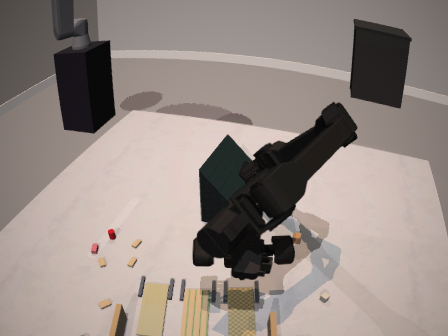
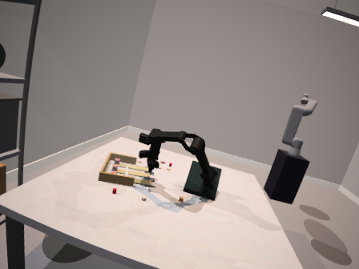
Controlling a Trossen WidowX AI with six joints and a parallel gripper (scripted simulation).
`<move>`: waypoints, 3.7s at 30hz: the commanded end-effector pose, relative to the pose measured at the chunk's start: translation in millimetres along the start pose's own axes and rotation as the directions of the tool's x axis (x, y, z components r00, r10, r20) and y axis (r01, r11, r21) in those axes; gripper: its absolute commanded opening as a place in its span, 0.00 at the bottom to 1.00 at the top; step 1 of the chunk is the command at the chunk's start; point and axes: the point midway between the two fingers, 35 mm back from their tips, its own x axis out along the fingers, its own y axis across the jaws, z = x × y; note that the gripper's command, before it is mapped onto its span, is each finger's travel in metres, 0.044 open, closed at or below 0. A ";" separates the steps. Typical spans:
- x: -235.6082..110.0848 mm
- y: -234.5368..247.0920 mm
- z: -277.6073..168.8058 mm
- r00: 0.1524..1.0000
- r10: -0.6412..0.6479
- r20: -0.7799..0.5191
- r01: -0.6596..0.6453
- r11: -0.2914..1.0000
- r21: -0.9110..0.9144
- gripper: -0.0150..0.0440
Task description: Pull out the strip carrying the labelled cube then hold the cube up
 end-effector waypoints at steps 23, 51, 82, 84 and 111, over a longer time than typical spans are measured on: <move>42.8 -0.7 1.3 1.000 -0.002 -0.005 0.002 1.000 0.001 0.25; 64.6 0.5 1.6 1.000 0.001 -0.004 -0.001 1.000 0.001 0.25; 67.3 0.4 2.5 1.000 0.001 -0.003 -0.001 1.000 0.001 0.25; 67.4 0.3 2.3 1.000 0.001 -0.003 -0.001 1.000 0.001 0.25; 68.6 0.0 -38.4 1.000 0.001 -0.006 -0.001 1.000 0.003 0.25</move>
